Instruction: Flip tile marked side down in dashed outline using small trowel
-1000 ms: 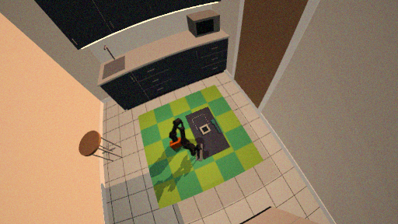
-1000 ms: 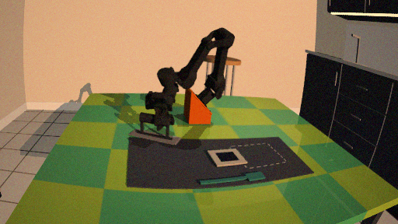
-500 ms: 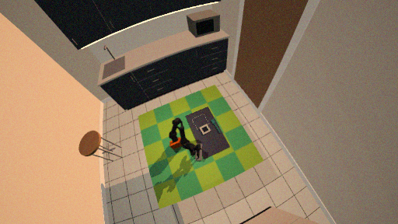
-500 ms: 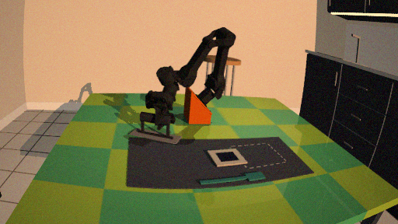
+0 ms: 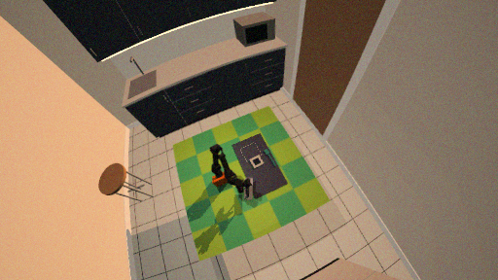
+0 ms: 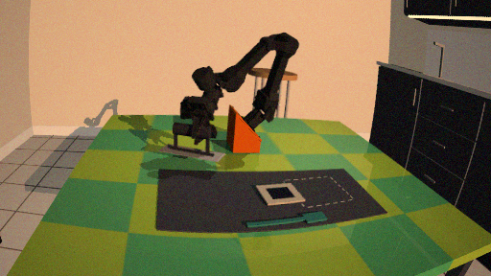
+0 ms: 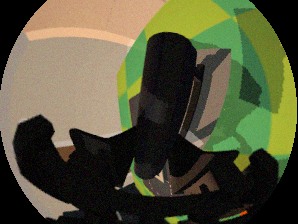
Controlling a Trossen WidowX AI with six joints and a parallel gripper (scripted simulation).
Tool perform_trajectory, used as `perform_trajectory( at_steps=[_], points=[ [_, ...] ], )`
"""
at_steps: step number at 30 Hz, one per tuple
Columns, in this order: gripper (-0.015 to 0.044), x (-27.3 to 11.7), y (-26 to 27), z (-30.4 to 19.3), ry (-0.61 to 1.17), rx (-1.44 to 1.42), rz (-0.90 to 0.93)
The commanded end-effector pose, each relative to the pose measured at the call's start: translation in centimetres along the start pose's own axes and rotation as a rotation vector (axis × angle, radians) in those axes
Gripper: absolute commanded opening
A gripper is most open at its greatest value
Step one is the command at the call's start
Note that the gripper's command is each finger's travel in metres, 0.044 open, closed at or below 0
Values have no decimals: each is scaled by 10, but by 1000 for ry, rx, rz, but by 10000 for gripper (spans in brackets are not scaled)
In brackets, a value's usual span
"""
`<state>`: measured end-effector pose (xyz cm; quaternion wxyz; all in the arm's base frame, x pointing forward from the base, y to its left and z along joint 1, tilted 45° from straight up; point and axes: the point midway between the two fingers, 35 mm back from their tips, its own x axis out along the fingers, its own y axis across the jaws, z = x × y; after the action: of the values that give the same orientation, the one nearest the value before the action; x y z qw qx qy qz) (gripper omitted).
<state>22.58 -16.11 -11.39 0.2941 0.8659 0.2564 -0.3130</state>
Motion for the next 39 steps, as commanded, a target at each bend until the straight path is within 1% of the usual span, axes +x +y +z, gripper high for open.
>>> perform_trajectory(
  at_steps=[1,6,15,27,36,39],
  points=[
    [0,-3,7,0,1,-15,13],
    [0,3,15,-5,15,-41,14],
    [0,33,44,-36,81,-161,21],
    [0,74,72,-93,193,-326,31],
    [0,103,85,-143,310,-408,41],
    [0,107,86,-152,331,-419,42]
  ],
)
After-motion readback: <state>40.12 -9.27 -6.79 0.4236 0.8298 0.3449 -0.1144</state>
